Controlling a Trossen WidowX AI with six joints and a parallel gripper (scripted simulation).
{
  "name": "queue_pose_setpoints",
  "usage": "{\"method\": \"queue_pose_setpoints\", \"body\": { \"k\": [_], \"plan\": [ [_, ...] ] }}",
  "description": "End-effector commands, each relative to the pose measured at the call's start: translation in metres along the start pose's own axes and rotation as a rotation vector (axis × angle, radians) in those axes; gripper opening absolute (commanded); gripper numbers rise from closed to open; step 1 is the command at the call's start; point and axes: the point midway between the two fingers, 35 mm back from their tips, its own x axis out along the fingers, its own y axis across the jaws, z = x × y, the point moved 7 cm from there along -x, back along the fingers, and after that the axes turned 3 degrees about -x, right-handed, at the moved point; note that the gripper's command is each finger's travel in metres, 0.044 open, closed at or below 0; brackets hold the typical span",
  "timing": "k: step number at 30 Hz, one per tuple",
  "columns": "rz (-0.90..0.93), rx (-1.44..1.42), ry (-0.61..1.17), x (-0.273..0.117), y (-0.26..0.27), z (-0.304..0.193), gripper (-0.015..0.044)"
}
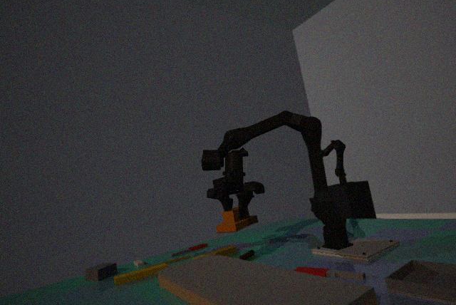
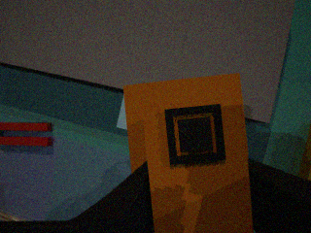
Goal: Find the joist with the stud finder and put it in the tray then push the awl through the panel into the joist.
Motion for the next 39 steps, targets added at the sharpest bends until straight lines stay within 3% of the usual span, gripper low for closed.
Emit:
{"method": "queue_pose_setpoints", "body": {
  "k": [1, 23, 39],
  "plan": [
    [-0.025, 0.051, -0.001, -0.001, -0.014, 0.018, 0.0000],
    [-0.100, 0.309, -0.025, 0.018, -0.064, 0.105, 0.0000],
    [-0.102, 0.317, -0.026, 0.031, -0.067, 0.106, 0.0000]
  ]
}}
